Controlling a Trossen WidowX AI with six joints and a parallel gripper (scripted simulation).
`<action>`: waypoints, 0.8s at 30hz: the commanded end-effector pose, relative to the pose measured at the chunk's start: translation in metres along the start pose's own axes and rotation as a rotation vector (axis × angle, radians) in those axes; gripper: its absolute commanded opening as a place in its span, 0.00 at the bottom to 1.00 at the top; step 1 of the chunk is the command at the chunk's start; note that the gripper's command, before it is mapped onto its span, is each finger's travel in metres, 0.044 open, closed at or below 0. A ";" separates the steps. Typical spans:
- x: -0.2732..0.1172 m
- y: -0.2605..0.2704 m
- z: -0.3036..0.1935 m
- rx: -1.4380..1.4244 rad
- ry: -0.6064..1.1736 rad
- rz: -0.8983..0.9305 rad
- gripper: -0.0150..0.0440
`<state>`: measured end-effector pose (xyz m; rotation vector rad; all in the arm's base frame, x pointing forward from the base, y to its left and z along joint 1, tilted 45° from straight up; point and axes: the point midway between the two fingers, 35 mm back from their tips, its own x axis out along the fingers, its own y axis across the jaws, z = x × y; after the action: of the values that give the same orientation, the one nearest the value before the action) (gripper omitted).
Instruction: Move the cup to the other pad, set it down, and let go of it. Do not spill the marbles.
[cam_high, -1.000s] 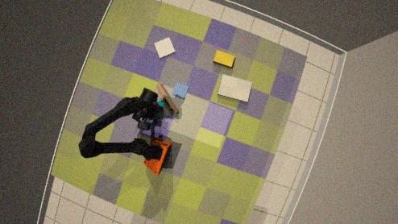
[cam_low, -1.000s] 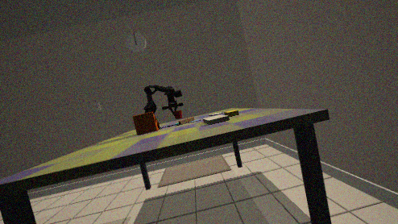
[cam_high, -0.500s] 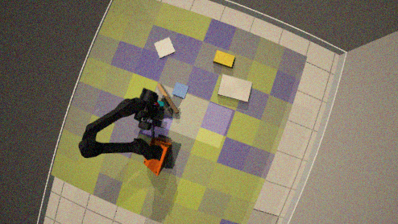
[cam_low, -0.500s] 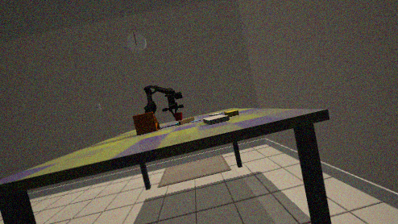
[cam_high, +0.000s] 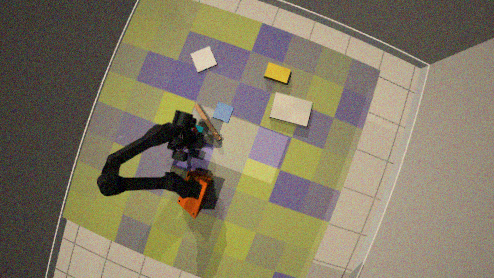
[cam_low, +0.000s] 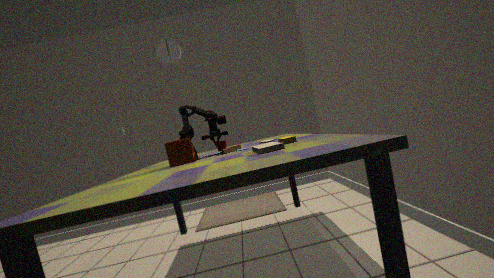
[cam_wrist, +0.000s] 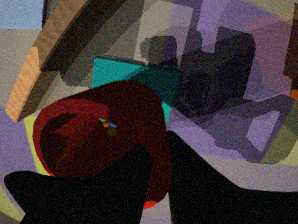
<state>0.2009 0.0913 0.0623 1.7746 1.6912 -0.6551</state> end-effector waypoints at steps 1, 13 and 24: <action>0.005 -0.002 -0.001 0.005 0.006 -0.001 0.25; 0.004 -0.001 0.000 0.000 0.001 0.000 0.25; 0.004 -0.001 0.000 0.000 0.001 0.000 0.47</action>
<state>0.2005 0.0944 0.0597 1.7765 1.6923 -0.6562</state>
